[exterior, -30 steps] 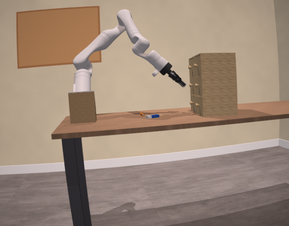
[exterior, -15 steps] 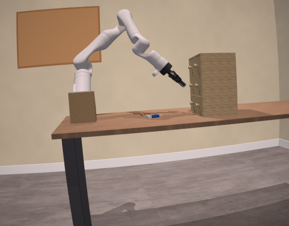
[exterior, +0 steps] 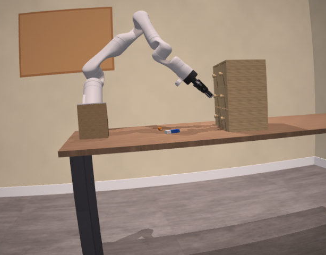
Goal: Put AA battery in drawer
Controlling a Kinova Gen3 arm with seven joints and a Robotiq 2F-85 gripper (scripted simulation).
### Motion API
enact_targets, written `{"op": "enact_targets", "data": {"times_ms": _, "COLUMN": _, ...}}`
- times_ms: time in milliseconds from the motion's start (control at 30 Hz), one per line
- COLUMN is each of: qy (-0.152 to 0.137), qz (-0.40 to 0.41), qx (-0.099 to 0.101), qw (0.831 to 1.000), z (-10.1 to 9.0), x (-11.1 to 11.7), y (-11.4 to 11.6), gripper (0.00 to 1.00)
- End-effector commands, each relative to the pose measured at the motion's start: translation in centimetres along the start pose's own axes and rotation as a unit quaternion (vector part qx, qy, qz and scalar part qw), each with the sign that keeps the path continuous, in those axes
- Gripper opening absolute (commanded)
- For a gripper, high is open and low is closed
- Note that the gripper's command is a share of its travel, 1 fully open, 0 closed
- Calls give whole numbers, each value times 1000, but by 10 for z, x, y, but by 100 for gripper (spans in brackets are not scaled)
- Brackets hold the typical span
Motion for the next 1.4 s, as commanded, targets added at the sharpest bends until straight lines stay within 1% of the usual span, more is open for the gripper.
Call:
{"op": "enact_targets", "data": {"times_ms": 0, "qy": 3, "qz": 2, "qx": 1, "qw": 1000, "z": 6, "x": -3, "y": -1, "gripper": 33}}
{"op": "enact_targets", "data": {"times_ms": 433, "qy": 3, "qz": 2, "qx": 1, "qw": 1000, "z": 14, "x": -11, "y": -2, "gripper": 33}}
{"op": "enact_targets", "data": {"times_ms": 1300, "qy": 3, "qz": 2, "qx": 1, "qw": 1000, "z": 15, "x": -11, "y": -2, "gripper": 33}}
{"op": "enact_targets", "data": {"times_ms": 1333, "qy": 3, "qz": 2, "qx": 1, "qw": 1000, "z": 15, "x": -11, "y": -2, "gripper": 13}}
{"op": "enact_targets", "data": {"times_ms": 1367, "qy": 3, "qz": 2, "qx": 1, "qw": 1000, "z": 15, "x": -11, "y": -2, "gripper": 13}}
Point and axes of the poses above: the point where the finger pads meet when closed, its own z axis out along the fingers, its own y axis across the jaws, x = y × z, the point moved 3 cm from there along -z, back along the fingers, and after that the axes turned 10 degrees about -z, right-handed, at the moved point
